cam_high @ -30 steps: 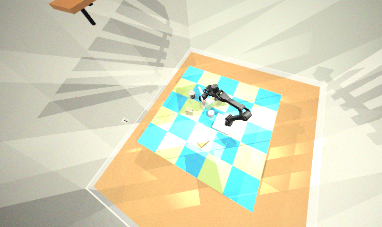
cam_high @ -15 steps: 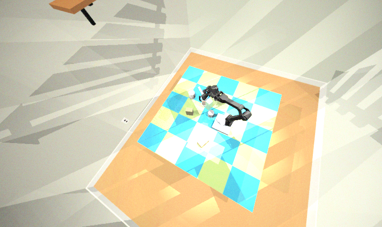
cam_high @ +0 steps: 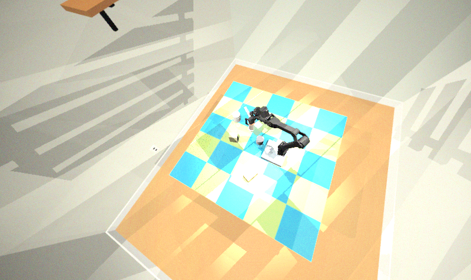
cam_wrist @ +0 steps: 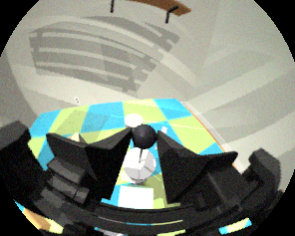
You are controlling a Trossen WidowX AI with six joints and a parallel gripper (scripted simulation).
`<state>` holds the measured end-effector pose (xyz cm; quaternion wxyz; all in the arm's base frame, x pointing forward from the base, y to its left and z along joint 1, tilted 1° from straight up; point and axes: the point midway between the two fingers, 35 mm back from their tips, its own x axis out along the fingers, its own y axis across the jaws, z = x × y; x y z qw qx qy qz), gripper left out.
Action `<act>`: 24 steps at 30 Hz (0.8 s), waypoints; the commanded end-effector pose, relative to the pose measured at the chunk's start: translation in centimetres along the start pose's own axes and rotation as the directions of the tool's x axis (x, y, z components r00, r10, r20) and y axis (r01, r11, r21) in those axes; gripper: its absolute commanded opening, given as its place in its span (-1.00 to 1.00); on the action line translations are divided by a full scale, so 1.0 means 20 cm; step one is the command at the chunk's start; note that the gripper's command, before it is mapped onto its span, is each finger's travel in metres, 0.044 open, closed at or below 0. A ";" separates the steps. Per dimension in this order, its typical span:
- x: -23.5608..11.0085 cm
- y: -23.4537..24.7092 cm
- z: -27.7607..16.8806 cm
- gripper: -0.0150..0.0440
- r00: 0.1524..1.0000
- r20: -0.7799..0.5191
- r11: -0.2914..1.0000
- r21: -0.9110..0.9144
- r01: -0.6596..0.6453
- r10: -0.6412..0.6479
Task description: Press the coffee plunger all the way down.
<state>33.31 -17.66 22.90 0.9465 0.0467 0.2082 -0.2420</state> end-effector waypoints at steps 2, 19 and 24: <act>0.06 0.00 -0.17 -0.07 0.997 -0.081 1.000 -0.002 -0.002 0.002; 0.14 0.00 -0.29 -0.07 0.997 -0.080 1.000 -0.002 -0.002 0.002; 0.17 0.00 -0.30 -0.07 0.997 -0.080 1.000 -0.002 -0.002 0.002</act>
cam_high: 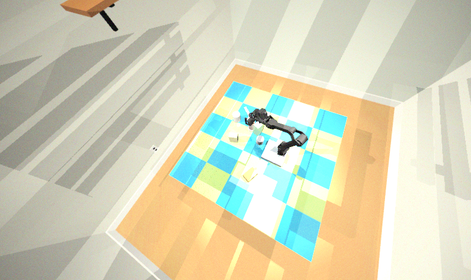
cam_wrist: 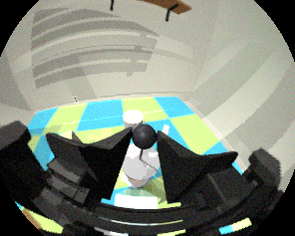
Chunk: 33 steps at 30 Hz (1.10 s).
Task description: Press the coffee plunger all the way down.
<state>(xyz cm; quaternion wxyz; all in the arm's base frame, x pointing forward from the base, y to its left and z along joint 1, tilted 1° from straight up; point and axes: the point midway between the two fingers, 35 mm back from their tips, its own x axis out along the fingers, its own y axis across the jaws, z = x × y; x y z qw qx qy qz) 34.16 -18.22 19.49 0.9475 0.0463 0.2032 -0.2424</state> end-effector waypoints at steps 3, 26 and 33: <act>0.06 0.00 -0.17 -0.07 0.996 -0.090 1.000 -0.004 -0.002 0.002; 0.09 0.00 -0.14 -0.07 0.996 -0.089 1.000 -0.004 -0.002 0.002; 0.09 0.00 -0.13 -0.07 0.996 -0.089 1.000 -0.004 -0.002 0.002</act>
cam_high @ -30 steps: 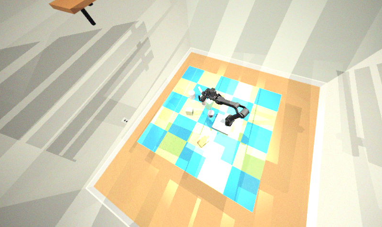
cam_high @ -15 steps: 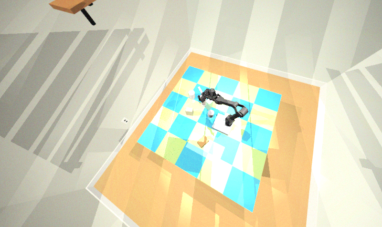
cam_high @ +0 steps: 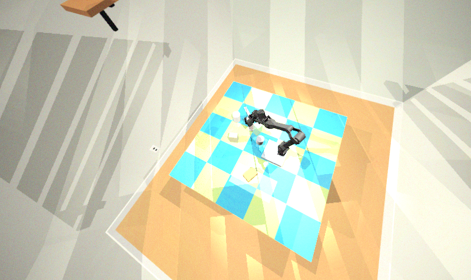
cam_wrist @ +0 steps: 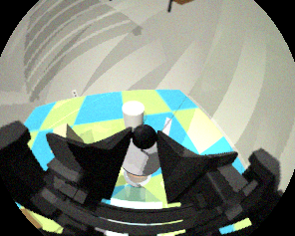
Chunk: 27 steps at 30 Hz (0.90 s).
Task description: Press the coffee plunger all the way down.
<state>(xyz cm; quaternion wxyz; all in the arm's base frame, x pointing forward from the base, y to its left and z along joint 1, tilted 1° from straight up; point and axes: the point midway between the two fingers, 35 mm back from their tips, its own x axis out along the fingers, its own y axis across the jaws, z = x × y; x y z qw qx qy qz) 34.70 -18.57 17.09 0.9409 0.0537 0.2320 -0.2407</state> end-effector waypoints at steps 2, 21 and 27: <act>0.02 0.00 -0.03 -0.07 1.000 -0.028 1.000 -0.004 -0.001 0.001; 0.03 0.00 -0.02 -0.07 1.000 -0.028 1.000 -0.004 -0.001 0.001; 0.02 0.00 0.00 -0.07 1.000 -0.015 1.000 0.000 0.000 0.000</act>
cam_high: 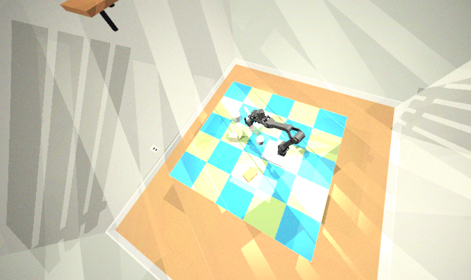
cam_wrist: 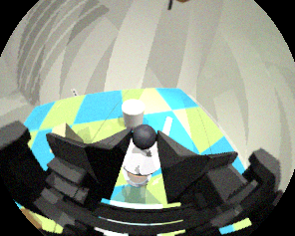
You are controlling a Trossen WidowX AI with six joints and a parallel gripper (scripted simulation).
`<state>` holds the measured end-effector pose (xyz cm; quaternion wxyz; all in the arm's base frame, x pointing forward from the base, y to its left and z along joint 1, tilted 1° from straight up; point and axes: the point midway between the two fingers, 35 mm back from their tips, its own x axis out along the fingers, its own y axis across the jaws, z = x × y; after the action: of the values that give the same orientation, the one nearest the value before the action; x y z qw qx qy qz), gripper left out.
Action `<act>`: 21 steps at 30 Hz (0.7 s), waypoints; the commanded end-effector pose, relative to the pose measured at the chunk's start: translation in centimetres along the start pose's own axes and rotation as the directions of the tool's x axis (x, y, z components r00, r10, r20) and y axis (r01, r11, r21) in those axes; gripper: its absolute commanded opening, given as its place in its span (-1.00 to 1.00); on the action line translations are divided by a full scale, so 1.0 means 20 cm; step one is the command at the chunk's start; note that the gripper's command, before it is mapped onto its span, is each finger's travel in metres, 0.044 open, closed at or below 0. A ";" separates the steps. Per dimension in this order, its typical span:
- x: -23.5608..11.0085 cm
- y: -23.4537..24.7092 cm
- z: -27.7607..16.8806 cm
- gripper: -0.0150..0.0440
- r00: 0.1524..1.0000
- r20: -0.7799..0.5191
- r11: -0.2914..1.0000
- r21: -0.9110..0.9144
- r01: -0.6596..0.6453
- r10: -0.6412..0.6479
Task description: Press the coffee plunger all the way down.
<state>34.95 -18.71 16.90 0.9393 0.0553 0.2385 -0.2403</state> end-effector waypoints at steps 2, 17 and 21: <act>0.00 0.00 0.00 -0.07 1.000 -0.001 1.000 0.000 0.000 0.000; 0.00 0.00 0.00 1.00 1.000 -0.001 1.000 0.000 0.000 0.000; -0.03 0.00 0.03 1.00 1.000 -0.002 1.000 0.000 0.000 0.000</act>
<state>34.85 -18.66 16.83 0.9384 0.0562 0.2423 -0.2400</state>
